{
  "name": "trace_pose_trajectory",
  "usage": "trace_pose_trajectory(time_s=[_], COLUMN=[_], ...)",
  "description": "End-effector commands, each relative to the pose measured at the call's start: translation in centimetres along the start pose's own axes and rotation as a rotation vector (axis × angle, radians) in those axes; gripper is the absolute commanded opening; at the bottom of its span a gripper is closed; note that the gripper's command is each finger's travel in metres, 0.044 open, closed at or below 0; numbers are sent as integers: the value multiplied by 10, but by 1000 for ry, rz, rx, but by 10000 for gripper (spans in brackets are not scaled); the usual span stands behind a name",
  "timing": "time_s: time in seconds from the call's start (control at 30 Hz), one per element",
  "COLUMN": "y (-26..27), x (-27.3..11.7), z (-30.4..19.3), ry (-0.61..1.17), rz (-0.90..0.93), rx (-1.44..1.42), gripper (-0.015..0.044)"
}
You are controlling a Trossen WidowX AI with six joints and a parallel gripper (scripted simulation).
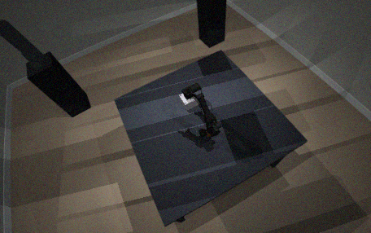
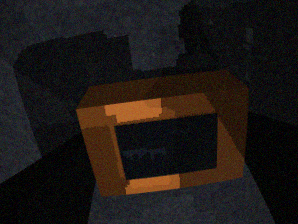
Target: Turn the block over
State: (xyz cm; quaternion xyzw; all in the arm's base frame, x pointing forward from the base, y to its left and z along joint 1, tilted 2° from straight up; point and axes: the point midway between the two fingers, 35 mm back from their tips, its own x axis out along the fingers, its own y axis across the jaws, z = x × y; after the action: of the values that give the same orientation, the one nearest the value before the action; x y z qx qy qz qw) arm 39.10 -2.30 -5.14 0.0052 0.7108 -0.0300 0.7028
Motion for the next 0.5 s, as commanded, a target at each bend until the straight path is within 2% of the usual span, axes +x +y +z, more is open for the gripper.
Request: trace_pose_trajectory(time_s=[0.0, 0.2, 0.47], y=[1, 1, 1], x=[-23, -23, -15], z=[4, 5, 8], ry=[-20, -30, -148], rz=[4, 4, 5], rx=[-2, -2, -2], gripper=[0, 0, 0])
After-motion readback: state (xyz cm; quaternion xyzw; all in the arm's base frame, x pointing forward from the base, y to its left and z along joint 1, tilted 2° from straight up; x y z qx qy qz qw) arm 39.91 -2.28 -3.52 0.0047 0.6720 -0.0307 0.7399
